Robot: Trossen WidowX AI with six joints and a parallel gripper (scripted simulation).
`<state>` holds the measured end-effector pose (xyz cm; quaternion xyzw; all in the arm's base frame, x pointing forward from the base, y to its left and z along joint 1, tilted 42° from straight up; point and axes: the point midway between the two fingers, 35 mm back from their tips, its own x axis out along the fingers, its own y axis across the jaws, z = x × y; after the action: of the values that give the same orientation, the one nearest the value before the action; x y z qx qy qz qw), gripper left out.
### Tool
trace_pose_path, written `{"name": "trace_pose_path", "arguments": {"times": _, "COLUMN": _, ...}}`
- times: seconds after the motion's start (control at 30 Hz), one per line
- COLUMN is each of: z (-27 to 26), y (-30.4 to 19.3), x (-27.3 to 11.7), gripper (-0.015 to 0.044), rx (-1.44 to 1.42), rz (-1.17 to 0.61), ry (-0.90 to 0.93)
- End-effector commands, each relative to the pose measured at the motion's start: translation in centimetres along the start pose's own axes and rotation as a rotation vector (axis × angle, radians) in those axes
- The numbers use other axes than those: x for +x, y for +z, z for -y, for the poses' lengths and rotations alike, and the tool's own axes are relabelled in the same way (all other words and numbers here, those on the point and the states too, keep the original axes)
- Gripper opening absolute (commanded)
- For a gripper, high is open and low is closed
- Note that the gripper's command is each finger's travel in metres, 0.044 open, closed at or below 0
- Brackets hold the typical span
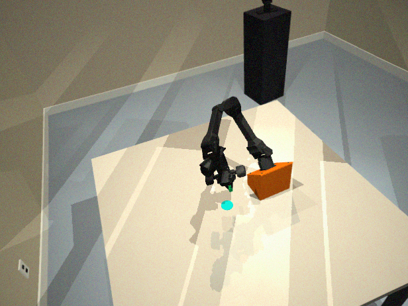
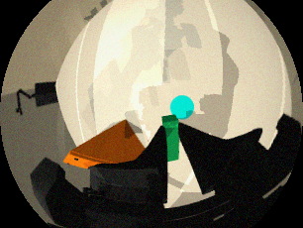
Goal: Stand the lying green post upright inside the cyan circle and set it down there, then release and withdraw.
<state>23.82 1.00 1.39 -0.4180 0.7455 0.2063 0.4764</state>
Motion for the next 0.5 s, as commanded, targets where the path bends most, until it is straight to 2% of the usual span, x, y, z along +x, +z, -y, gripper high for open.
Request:
{"name": "trace_pose_path", "arguments": {"times": 0.0, "z": -0.11, "y": -0.09, "x": 0.03, "gripper": 0.0022, "rx": -0.001, "rz": 0.032, "ry": 0.018}}
{"name": "trace_pose_path", "arguments": {"times": 0.47, "z": -0.38, "y": -0.24, "x": 0.56, "gripper": 0.0022, "rx": -0.009, "rz": 0.114, "ry": 0.08}}
